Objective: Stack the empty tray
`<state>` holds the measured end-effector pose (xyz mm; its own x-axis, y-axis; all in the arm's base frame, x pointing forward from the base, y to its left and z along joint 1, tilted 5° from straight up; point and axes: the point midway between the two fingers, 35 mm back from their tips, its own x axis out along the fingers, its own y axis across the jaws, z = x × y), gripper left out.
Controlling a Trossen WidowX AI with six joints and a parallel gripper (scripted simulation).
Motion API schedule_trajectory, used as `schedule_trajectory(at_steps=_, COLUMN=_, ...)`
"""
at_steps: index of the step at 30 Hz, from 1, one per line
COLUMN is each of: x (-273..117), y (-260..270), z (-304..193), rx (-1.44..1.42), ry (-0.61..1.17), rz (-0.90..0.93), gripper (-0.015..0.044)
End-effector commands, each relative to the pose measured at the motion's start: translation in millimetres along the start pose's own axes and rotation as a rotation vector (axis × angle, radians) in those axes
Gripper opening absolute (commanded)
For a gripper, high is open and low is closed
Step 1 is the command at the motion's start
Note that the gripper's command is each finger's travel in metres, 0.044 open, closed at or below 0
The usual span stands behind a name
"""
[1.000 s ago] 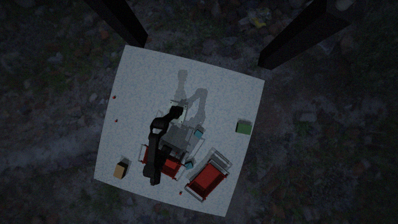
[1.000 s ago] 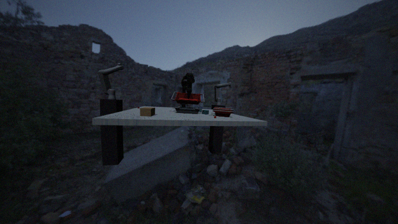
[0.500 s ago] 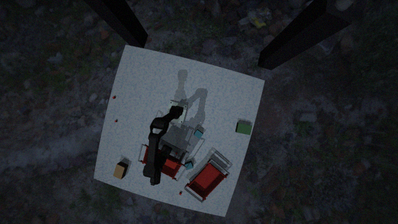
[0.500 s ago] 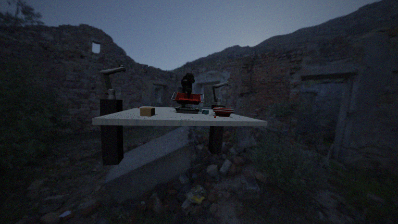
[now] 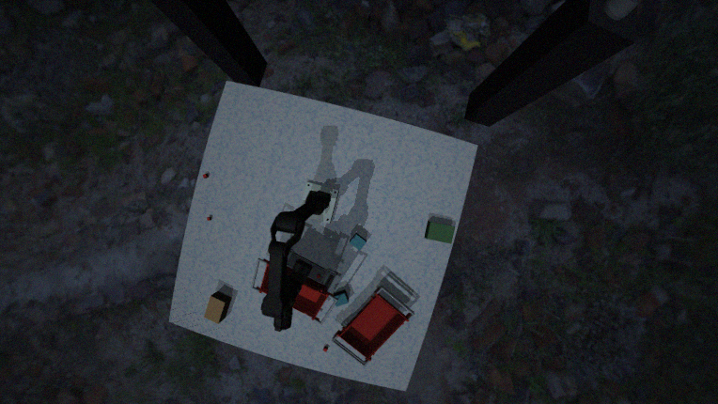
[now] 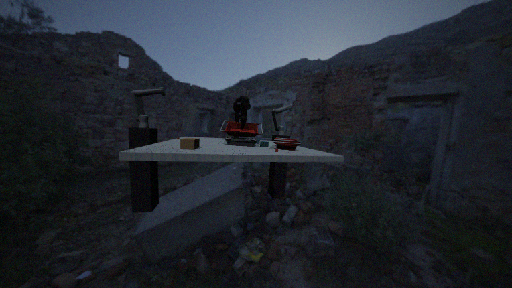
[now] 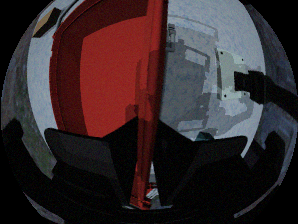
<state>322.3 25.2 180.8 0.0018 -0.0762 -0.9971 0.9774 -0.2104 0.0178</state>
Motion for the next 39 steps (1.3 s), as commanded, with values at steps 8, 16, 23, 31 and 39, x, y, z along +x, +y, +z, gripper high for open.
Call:
schedule_trajectory(at_steps=8, x=3, y=2, z=0, rx=0.003, ry=0.006, rz=0.038, gripper=0.0000)
schedule_trajectory(at_steps=16, x=9, y=0, z=0, rx=0.003, ry=0.006, rz=0.038, gripper=0.0000)
schedule_trajectory(at_steps=23, x=14, y=-3, z=0, rx=0.003, ry=0.006, rz=0.038, gripper=0.0000)
schedule_trajectory(at_steps=31, x=23, y=-8, z=0, rx=0.003, ry=0.006, rz=0.038, gripper=0.0000)
schedule_trajectory(at_steps=39, x=29, y=-12, z=0, rx=0.003, ry=0.006, rz=0.037, gripper=0.0000)
